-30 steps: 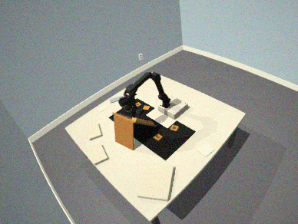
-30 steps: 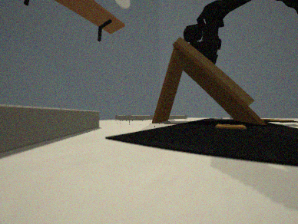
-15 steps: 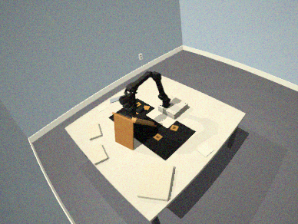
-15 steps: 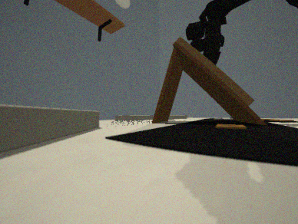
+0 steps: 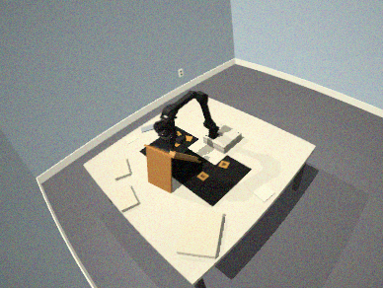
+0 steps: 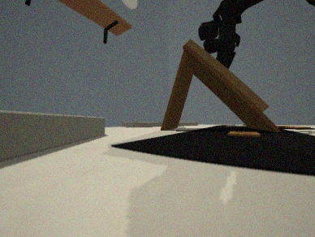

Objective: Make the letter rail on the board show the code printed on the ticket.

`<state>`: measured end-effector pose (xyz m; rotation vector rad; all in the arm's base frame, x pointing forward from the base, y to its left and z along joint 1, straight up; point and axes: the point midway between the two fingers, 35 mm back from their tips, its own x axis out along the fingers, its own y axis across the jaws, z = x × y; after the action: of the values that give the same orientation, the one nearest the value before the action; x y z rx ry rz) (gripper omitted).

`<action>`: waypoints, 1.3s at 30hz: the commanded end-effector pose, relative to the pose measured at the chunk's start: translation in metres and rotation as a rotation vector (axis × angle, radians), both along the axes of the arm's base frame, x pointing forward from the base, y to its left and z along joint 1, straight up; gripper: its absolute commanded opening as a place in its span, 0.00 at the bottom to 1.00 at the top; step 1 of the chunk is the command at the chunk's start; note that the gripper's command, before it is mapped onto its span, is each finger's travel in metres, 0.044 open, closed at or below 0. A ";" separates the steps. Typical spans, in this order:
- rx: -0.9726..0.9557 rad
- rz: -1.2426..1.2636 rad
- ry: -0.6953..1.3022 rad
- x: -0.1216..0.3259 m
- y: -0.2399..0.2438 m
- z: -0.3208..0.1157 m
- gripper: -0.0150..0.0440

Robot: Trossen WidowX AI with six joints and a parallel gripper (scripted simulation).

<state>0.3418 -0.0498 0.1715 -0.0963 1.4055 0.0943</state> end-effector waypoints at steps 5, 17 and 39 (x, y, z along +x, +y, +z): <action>0.050 0.369 -0.065 -0.026 -0.028 0.017 0.57; -0.074 1.132 -0.432 -0.086 -0.067 0.063 1.00; -0.492 1.625 -0.690 -0.124 -0.080 0.100 1.00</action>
<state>0.2423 -0.1287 0.2503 -1.1841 0.5685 0.9573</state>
